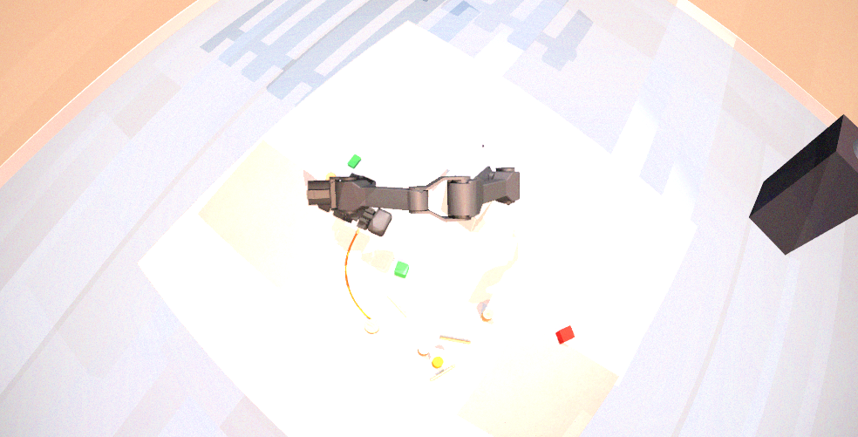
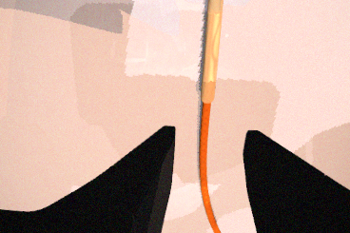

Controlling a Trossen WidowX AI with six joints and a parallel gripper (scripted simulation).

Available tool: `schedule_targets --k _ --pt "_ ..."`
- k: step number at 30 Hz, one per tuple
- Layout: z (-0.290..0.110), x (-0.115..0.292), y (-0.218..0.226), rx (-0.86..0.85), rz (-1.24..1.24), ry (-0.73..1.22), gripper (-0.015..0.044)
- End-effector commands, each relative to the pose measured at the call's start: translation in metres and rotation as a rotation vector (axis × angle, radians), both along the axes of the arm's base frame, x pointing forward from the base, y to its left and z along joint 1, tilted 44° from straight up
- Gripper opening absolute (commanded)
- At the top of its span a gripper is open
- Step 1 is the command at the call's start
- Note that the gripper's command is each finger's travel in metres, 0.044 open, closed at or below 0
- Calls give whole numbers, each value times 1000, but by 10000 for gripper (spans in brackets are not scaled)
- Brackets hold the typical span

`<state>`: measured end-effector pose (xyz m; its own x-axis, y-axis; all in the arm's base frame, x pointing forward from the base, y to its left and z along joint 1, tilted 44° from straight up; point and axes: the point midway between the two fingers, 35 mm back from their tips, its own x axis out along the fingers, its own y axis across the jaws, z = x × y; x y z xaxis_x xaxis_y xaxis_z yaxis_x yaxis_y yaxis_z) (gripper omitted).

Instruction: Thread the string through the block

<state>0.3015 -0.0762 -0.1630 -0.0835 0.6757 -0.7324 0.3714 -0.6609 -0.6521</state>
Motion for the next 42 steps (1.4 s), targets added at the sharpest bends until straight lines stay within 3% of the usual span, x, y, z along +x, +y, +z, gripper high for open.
schedule_targets --k 1,36,40,42 --pt "-5 -2 5 4 -4 5 121" --pt "-37 -7 37 8 -4 6 121" --pt "-37 -6 35 3 1 2 16" --pt "-37 -6 35 3 1 2 0"
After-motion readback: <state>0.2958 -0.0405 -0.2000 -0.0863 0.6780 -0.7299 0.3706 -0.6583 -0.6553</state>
